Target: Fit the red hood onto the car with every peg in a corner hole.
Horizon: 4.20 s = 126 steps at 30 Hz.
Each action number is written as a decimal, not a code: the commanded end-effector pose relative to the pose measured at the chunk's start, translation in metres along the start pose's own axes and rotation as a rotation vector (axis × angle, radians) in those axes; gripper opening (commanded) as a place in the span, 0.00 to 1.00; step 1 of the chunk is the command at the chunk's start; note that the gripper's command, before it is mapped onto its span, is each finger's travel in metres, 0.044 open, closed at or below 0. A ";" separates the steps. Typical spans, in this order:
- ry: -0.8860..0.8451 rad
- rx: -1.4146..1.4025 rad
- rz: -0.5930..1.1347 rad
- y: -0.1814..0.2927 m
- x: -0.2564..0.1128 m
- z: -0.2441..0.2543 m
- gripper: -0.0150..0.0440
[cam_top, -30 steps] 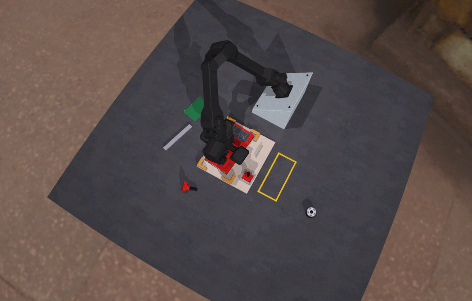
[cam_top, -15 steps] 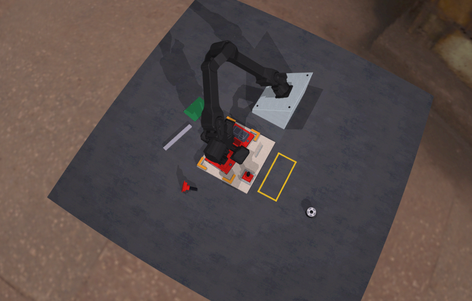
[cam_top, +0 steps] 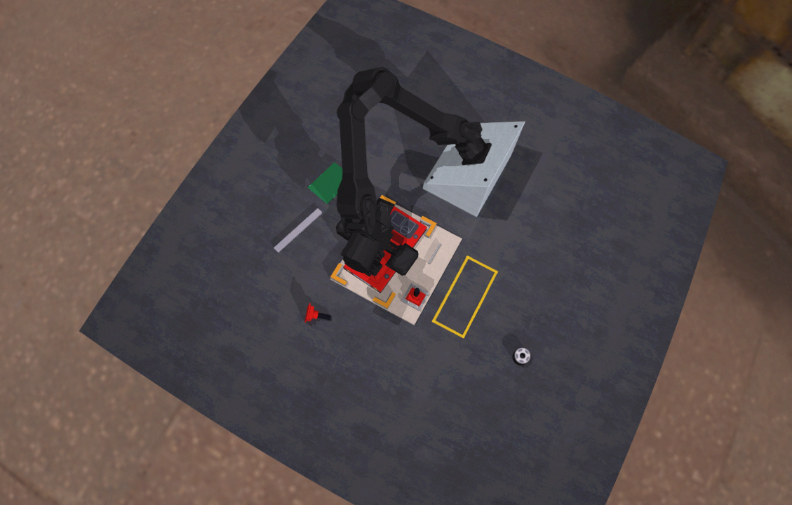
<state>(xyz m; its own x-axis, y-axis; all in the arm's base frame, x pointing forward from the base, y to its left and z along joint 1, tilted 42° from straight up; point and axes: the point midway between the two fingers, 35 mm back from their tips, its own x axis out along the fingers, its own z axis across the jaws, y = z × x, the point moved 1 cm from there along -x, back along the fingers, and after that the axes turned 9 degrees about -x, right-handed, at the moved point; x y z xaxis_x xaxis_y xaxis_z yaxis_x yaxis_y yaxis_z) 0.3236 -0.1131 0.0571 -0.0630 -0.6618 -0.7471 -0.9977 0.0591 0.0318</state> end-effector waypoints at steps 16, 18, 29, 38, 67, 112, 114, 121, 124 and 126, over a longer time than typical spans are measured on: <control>-0.001 0.003 -0.004 -0.001 0.007 0.000 0.25; -0.001 0.003 -0.004 -0.001 0.008 0.000 0.25; 0.000 0.003 -0.004 -0.001 0.013 -0.001 0.25; 0.000 0.002 -0.003 -0.001 0.017 -0.001 0.25; 0.000 0.012 -0.010 -0.002 0.017 -0.002 0.88; 0.000 0.012 -0.006 -0.002 -0.059 -0.001 1.00; 0.000 0.012 -0.006 -0.002 -0.059 -0.001 1.00; 0.000 0.012 -0.006 -0.002 -0.059 -0.001 1.00; 0.000 0.012 -0.006 -0.002 -0.059 -0.001 1.00; 0.000 0.012 -0.006 -0.002 -0.059 -0.001 1.00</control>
<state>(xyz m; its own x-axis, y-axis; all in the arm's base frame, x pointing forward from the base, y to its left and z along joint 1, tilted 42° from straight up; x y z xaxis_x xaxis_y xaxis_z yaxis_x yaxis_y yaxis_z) 0.3292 -0.0752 0.1006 -0.0575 -0.6645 -0.7451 -0.9979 0.0609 0.0226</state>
